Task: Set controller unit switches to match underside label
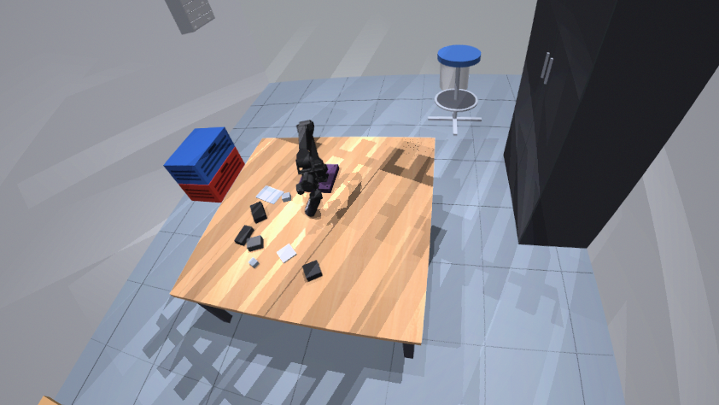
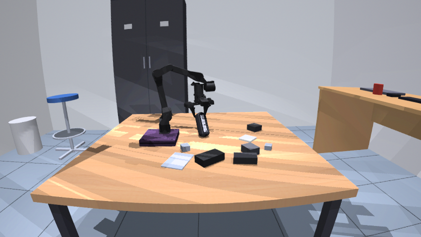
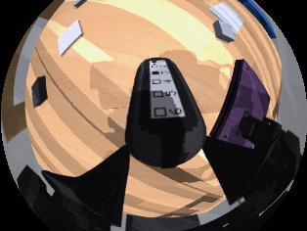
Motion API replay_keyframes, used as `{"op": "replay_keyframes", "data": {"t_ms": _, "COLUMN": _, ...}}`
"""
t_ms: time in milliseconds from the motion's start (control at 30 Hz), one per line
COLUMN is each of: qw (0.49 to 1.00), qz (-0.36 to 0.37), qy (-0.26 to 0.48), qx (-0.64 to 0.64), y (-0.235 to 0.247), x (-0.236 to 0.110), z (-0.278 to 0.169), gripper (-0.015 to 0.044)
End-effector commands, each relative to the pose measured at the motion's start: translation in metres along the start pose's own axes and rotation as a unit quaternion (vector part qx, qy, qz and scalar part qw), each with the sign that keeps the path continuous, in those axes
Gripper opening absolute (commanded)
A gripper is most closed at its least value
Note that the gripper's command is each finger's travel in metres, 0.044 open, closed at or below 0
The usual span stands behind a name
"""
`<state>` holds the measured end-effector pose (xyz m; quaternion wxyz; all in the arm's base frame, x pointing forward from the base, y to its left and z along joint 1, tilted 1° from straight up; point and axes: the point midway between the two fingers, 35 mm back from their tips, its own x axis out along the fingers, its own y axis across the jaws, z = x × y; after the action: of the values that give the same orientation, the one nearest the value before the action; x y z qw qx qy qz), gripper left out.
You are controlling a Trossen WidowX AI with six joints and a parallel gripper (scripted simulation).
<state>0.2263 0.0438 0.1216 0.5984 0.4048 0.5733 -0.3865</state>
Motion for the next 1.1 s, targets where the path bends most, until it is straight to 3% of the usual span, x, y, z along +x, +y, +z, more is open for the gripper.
{"op": "replay_keyframes", "data": {"t_ms": 0, "qw": 1.0, "qz": -0.007, "qy": 0.001, "qx": 0.003, "y": -0.004, "x": 0.006, "z": -0.003, "gripper": 0.0338}}
{"op": "replay_keyframes", "data": {"t_ms": 1067, "qw": 1.0, "qz": -0.007, "qy": 0.002, "qx": 0.003, "y": -0.004, "x": 0.021, "z": -0.024, "gripper": 0.0338}}
